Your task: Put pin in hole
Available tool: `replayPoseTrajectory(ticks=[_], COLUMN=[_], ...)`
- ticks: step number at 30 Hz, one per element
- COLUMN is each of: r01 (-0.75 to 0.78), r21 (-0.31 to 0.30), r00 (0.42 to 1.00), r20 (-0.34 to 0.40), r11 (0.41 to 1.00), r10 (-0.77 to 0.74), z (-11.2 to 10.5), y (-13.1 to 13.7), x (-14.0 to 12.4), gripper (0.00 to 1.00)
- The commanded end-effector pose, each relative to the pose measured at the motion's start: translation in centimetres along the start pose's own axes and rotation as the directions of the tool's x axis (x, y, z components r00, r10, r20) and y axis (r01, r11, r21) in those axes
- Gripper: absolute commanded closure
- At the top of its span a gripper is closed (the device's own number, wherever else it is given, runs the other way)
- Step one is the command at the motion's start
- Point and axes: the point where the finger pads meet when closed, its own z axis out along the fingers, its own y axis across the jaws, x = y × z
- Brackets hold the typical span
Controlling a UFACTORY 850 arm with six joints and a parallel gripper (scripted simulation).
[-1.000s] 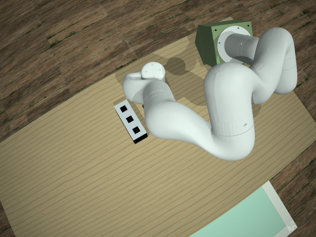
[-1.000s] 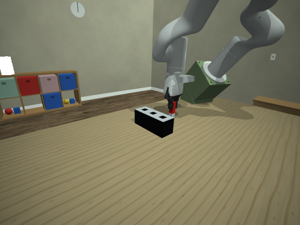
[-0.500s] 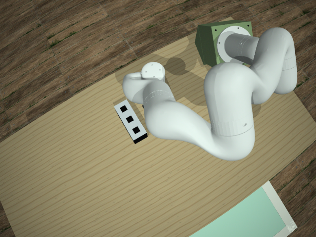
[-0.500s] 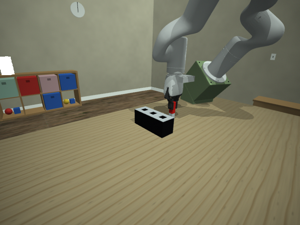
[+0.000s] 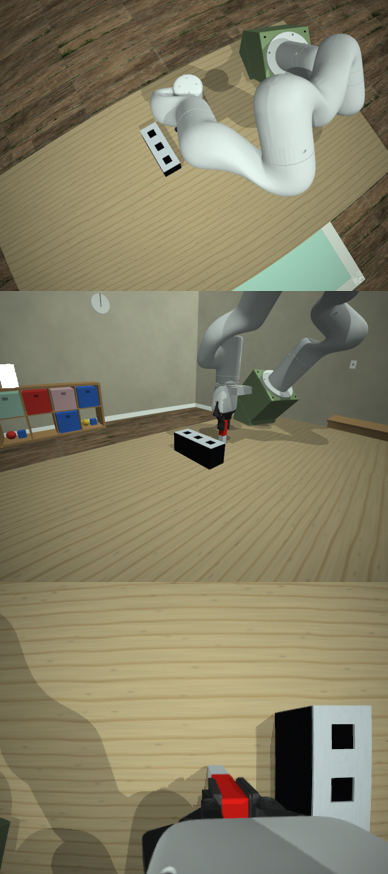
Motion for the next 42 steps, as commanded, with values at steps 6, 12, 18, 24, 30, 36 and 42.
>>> replayPoseTrajectory(ticks=[6,12,18,24,30,36,42], r01=[0.000,0.000,0.000,0.001,0.001,0.001,0.001], r21=[-0.003,-0.003,-0.003,-0.002,-0.002,-0.002,-0.002], r00=[1.000,1.000,1.000,1.000,1.000,1.000,1.000], r20=[0.002,0.002,0.002,0.002,0.002,0.002,0.002], r11=[1.000,1.000,1.000,1.000,1.000,1.000,1.000], r10=[0.000,0.000,0.000,-0.001,-0.001,-0.001,-0.001], z=[-1.1,-1.1,-1.1,-2.6,-2.6,-4.1,-4.1], y=[0.1,0.1,0.1,0.0,0.0,0.1,0.1], x=[-0.1,-0.1,-0.1,-0.1,-0.1,-0.1,-0.1], gripper=[1.00,1.00,1.00,1.00,1.00,1.00,1.00])
